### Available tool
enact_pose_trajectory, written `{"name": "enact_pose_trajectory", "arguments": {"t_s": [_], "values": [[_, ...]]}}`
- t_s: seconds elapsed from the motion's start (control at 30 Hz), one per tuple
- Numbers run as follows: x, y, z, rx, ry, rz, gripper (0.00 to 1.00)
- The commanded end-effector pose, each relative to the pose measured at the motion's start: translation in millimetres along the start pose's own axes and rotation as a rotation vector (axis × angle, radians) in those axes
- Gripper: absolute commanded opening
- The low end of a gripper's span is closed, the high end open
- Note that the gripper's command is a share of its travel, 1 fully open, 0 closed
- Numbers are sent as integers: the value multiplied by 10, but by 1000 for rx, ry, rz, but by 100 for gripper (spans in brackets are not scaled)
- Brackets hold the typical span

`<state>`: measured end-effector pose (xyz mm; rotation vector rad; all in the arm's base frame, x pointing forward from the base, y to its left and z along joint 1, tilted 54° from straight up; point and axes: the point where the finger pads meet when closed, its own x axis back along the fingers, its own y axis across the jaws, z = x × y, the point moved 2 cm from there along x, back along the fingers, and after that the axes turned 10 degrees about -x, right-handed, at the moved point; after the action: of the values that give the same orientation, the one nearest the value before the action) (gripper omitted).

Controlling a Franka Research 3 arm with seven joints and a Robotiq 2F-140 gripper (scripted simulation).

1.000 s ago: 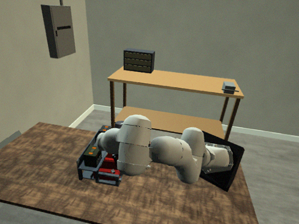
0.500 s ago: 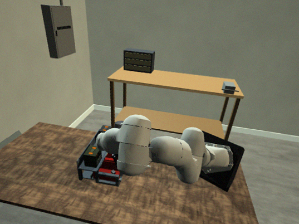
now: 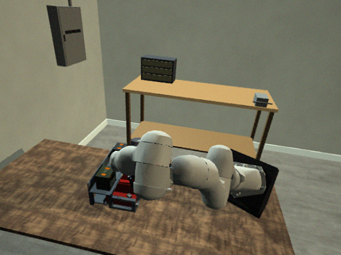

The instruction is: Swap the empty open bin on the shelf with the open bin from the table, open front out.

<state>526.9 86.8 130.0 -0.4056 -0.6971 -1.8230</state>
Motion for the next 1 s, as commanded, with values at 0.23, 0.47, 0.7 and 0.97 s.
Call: {"name": "enact_pose_trajectory", "arguments": {"t_s": [0.23, 0.47, 0.7, 0.97], "values": [[84, -89, -8, -3, 1, 3, 0], [164, -168, -22, -3, 1, 3, 0], [190, -193, -27, -3, 1, 3, 0], [308, -194, -27, -3, 1, 3, 0]]}}
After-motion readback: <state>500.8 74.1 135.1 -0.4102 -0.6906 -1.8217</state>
